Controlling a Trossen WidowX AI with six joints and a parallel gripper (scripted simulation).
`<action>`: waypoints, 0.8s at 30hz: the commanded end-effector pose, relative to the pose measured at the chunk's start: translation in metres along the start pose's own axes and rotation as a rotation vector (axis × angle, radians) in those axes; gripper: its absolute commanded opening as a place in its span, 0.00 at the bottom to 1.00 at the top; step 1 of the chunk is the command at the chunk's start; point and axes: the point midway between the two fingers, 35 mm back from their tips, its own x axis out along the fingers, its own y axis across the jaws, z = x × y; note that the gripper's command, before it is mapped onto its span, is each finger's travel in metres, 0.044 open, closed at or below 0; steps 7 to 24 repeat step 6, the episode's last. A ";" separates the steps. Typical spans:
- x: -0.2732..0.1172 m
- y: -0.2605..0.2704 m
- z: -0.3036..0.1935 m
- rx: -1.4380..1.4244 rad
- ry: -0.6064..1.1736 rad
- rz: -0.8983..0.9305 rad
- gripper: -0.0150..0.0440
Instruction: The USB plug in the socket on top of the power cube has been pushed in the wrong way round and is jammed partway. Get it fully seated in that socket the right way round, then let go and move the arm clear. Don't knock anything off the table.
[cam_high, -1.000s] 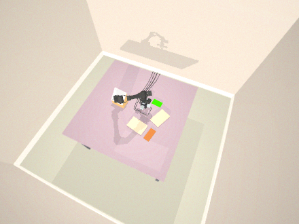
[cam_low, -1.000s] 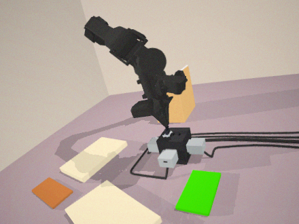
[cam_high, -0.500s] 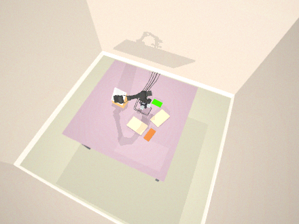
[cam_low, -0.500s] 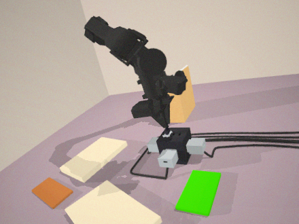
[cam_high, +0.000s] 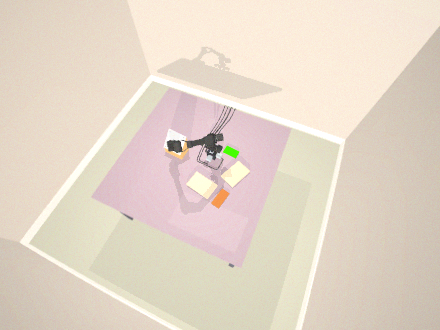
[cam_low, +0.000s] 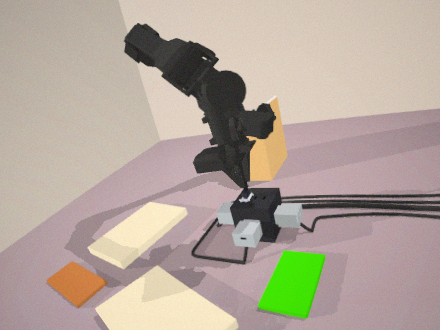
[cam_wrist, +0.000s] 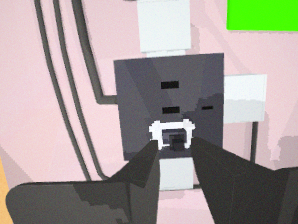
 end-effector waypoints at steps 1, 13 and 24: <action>-0.005 -0.001 0.001 0.006 -0.005 -0.004 0.42; -0.010 -0.001 0.002 0.006 -0.005 -0.004 0.42; -0.010 -0.001 0.002 0.006 -0.005 -0.004 0.42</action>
